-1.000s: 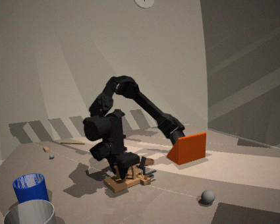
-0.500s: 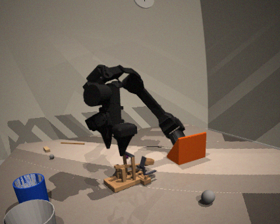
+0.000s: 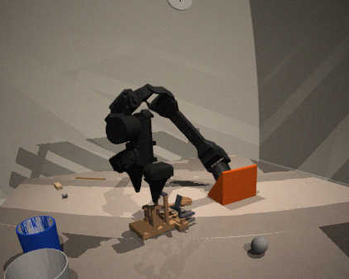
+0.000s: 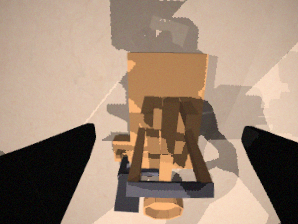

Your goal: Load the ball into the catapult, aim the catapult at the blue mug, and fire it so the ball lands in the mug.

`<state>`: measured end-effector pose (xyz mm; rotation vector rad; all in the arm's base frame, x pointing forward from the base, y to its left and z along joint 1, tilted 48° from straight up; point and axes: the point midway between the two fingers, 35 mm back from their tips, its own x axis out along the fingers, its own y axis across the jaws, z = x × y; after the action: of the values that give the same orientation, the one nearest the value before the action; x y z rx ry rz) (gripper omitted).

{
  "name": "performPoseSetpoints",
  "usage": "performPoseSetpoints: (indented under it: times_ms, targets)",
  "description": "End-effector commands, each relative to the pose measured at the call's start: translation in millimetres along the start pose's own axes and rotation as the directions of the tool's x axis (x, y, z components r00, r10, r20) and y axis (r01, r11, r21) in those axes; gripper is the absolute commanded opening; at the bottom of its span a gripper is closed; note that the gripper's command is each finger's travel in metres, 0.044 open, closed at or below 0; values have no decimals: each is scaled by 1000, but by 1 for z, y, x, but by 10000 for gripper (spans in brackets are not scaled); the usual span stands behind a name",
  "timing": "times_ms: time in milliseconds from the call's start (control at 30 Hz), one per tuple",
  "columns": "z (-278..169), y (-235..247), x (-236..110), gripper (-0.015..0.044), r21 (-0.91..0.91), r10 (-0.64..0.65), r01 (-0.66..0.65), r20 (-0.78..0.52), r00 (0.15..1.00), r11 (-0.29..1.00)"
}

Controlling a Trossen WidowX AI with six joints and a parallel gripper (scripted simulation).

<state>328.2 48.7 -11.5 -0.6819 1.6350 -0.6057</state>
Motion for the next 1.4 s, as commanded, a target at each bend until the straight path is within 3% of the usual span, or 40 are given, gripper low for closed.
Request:
performPoseSetpoints:
  times_ms: [0,1267,1367]
  targets:
    - [-2,-3,19,440,-1,-6,6,-6,1000,1000]
    - [-1,-4,72,440,0,-8,8,-6,1000,1000]
    - [-1,-3,69,361,5,-2,2,-7,1000,1000]
